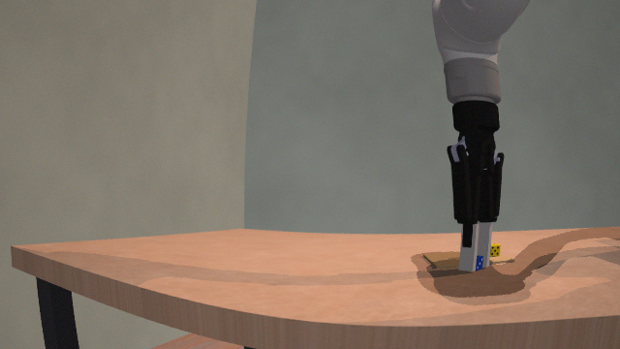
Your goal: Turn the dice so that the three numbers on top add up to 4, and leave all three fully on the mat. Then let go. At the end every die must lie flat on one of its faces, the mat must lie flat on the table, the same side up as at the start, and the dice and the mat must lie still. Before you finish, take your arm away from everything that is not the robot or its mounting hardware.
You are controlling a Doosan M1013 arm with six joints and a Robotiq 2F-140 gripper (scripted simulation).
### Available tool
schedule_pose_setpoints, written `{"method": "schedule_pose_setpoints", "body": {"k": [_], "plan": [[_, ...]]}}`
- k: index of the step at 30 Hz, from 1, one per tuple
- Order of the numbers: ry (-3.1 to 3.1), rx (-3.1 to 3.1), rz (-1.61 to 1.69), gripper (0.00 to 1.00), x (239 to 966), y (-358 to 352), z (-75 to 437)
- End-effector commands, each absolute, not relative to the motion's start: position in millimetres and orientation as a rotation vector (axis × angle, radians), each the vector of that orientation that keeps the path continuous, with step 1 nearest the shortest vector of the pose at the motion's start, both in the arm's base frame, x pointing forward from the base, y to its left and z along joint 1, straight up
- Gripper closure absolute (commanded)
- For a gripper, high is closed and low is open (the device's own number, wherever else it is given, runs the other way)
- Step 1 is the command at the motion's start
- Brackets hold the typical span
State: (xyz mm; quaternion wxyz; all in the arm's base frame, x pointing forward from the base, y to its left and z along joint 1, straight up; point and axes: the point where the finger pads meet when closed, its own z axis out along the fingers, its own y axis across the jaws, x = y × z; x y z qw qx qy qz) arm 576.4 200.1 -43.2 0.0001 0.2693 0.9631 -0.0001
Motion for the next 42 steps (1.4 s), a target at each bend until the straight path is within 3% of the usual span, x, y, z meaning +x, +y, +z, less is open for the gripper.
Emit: {"method": "schedule_pose_setpoints", "body": {"k": [1,9,10,42], "plan": [[3.025,0.846,0.000,0.79,576.4,200.1,-43.1],[3.025,0.846,0.000,0.79,576.4,200.1,-43.1],[3.025,0.846,0.000,0.91,576.4,200.1,-43.1],[3.025,0.846,0.000,0.91,576.4,200.1,-43.1]]}}
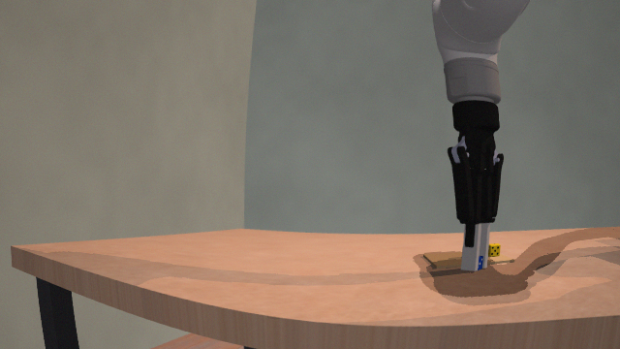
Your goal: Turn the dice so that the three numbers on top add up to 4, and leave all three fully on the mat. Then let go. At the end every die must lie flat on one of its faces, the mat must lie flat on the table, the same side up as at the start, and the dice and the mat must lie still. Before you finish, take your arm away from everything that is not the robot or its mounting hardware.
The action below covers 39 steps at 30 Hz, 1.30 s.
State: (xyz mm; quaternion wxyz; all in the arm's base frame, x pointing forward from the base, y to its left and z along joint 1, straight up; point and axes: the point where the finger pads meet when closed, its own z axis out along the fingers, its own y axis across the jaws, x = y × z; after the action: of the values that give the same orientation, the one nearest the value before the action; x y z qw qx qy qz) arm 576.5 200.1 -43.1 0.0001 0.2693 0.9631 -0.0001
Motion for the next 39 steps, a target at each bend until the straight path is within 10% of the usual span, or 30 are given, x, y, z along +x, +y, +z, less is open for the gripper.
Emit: {"method": "schedule_pose_setpoints", "body": {"k": [1,39], "plan": [[3.025,0.846,0.000,0.91,576.4,200.1,-43.1],[3.054,0.735,0.000,0.91,584.4,191.2,57.4]]}}
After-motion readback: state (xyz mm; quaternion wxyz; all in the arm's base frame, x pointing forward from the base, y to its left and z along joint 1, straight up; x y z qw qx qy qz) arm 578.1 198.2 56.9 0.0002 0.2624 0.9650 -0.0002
